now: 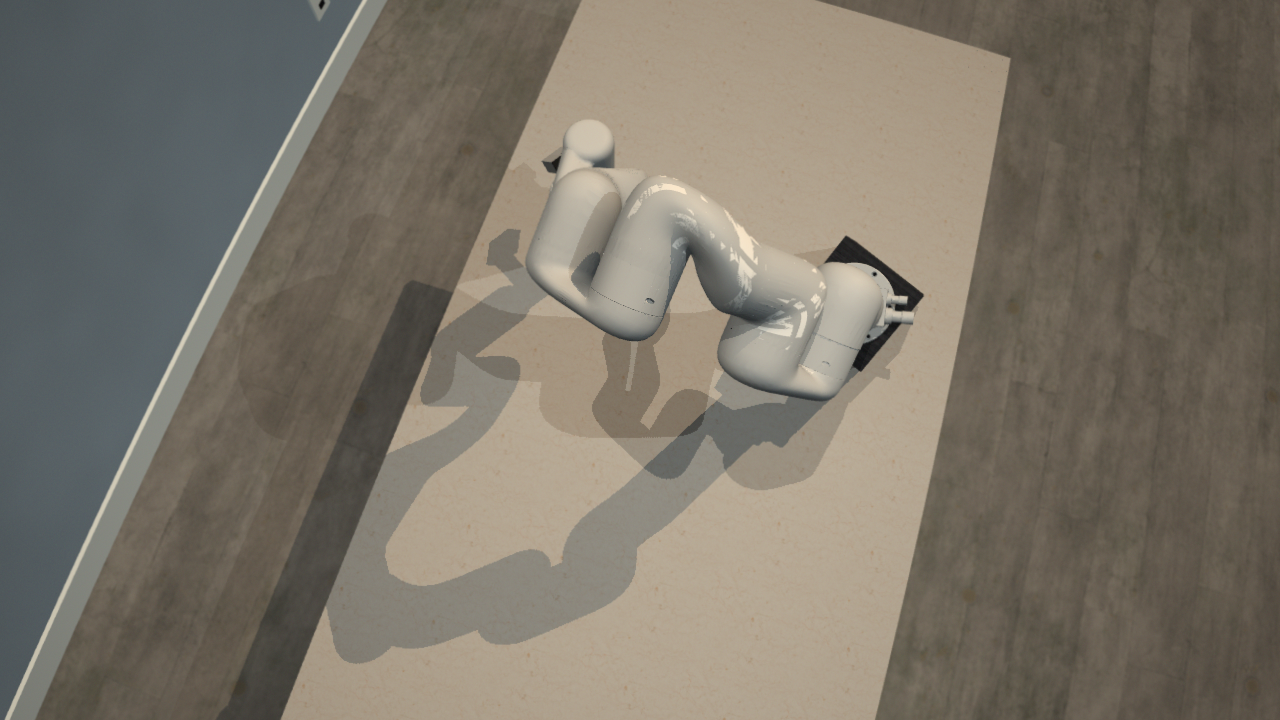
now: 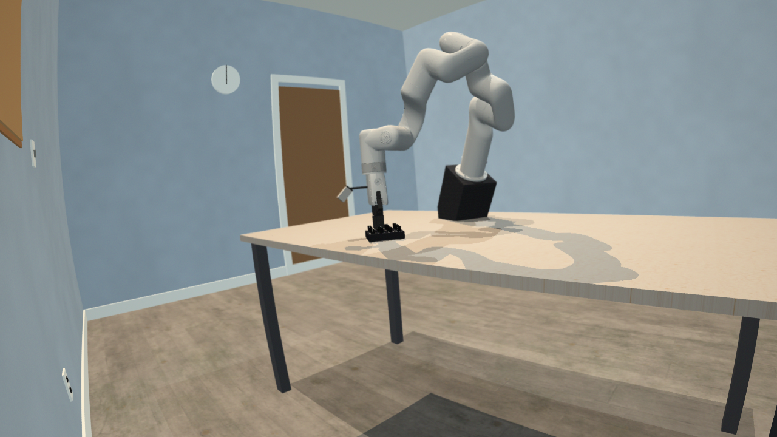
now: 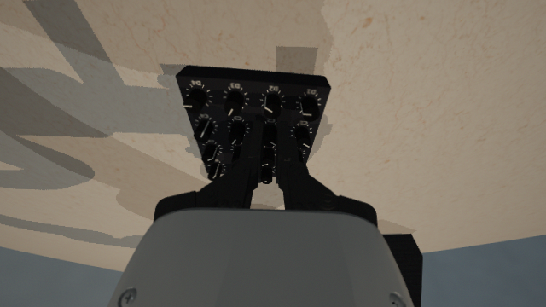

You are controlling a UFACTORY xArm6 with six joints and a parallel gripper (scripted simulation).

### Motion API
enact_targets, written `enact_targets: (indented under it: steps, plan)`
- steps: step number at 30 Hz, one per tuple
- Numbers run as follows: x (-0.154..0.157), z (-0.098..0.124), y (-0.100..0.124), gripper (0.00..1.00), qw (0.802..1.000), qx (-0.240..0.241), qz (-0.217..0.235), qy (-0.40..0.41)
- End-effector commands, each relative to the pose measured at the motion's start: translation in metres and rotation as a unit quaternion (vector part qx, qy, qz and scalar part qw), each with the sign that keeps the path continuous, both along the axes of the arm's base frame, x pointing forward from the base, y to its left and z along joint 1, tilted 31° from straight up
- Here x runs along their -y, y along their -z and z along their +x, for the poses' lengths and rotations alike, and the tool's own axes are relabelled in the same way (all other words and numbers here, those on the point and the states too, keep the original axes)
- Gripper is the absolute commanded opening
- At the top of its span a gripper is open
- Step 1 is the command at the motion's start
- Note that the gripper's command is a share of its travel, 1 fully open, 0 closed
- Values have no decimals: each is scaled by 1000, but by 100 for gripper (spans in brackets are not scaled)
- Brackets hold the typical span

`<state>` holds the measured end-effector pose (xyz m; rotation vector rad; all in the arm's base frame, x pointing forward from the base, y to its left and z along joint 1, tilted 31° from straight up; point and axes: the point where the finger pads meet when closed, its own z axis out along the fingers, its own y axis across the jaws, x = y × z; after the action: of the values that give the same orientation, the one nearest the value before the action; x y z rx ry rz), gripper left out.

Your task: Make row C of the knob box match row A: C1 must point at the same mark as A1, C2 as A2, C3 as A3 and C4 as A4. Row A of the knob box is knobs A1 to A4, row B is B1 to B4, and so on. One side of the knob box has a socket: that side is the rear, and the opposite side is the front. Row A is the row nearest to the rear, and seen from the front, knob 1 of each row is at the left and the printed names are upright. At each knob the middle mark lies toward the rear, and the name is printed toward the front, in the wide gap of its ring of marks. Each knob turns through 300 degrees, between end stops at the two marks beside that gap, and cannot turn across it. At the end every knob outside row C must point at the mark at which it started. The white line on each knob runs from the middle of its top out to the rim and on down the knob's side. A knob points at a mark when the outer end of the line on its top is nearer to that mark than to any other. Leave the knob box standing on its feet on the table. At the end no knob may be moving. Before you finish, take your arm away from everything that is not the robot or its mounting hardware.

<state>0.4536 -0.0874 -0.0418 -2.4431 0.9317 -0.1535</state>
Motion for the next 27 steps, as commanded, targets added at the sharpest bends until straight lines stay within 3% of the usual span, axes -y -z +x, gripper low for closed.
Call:
enact_targets:
  steps: [1,14,27]
  plan:
    - [1,1,-1,8,1000,-1,1,6]
    - [1,1,-1,8,999,-20,13,43]
    - [1,1,-1,8,988,-65,43,134]
